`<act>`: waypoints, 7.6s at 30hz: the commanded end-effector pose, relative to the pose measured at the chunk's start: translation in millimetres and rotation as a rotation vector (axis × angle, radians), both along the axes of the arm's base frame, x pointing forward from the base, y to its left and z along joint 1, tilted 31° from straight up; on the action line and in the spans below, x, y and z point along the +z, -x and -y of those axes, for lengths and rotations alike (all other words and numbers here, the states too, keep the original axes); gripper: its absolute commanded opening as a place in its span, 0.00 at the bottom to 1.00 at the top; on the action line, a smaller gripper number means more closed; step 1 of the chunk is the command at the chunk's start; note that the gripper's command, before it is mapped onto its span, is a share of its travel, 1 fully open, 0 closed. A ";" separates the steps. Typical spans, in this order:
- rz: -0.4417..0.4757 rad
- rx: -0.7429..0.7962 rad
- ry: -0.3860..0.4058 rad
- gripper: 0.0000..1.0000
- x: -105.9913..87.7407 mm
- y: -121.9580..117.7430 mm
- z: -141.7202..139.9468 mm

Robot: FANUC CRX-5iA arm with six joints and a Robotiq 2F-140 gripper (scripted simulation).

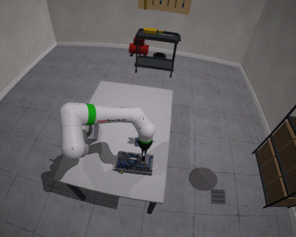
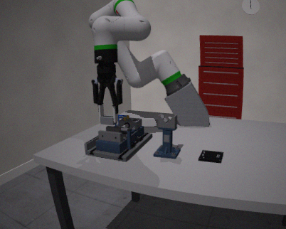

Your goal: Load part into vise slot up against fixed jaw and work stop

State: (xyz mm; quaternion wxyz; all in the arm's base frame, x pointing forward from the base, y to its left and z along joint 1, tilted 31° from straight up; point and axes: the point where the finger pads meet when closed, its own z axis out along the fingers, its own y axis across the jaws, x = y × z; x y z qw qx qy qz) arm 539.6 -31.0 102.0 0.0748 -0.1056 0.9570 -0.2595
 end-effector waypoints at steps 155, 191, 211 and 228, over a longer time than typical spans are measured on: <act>0.000 0.000 0.000 0.00 -30.5 -7.3 17.1; 0.000 0.000 0.000 0.00 -32.3 -7.7 18.1; 0.000 0.000 0.000 0.00 -32.3 -7.7 18.1; 0.000 0.000 0.000 0.00 -32.3 -8.0 18.1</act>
